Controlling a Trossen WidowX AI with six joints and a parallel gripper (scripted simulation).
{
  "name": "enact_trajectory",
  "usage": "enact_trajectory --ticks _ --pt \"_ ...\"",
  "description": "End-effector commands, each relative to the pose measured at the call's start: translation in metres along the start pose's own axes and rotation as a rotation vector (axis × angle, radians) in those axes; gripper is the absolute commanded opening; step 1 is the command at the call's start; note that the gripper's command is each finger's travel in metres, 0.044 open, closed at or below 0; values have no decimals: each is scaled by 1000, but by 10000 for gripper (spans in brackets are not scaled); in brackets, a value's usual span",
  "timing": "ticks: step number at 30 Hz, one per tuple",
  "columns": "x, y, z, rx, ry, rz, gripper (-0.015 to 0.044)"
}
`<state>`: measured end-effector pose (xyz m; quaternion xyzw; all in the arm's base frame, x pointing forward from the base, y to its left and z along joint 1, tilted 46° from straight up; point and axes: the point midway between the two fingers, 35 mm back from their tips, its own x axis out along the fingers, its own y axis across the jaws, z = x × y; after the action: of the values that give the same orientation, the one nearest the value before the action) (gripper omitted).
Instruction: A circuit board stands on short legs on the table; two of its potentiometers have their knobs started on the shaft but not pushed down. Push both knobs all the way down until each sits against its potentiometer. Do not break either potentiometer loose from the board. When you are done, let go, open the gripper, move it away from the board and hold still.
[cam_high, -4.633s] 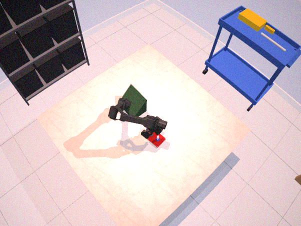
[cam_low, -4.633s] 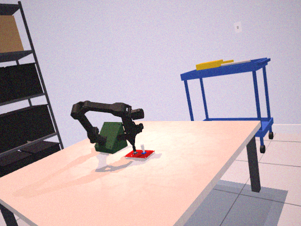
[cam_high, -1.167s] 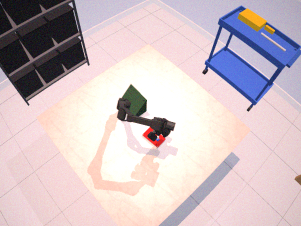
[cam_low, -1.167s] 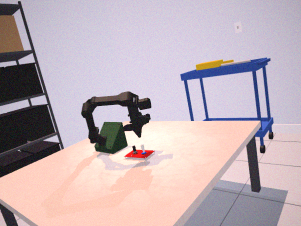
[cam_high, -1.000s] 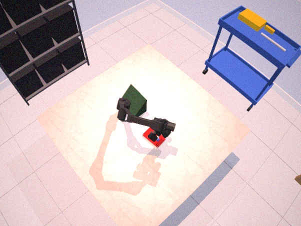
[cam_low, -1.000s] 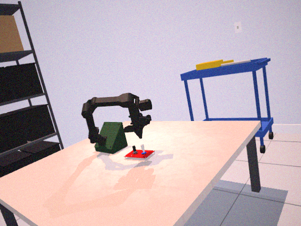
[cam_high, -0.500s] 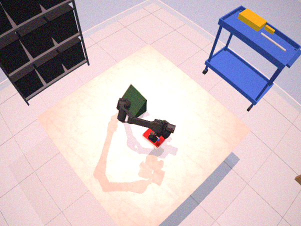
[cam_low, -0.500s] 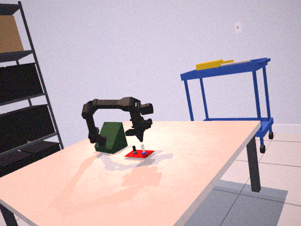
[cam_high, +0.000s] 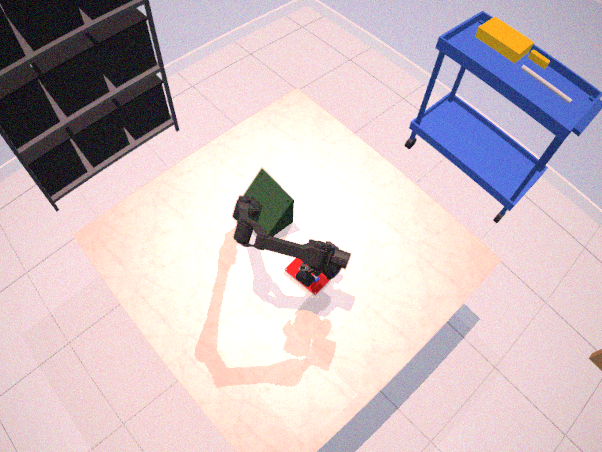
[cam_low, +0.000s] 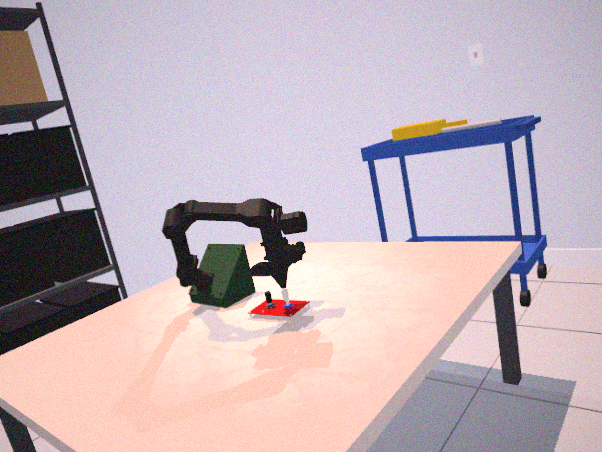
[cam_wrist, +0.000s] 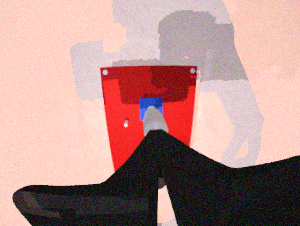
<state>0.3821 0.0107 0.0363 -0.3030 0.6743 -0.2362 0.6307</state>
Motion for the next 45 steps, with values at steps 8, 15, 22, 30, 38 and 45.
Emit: enact_trajectory --ticks 8,15,22,30,38,45 --pt "3 -1 0 -4 -1 -3 0" --pt "4 -1 0 -4 -1 -3 0" --pt "6 -1 0 -4 -1 -3 0" --pt "5 -1 0 -4 -1 -3 0" --pt "5 -1 0 -4 -1 -3 0" --pt "9 -1 0 -4 -1 -3 0"
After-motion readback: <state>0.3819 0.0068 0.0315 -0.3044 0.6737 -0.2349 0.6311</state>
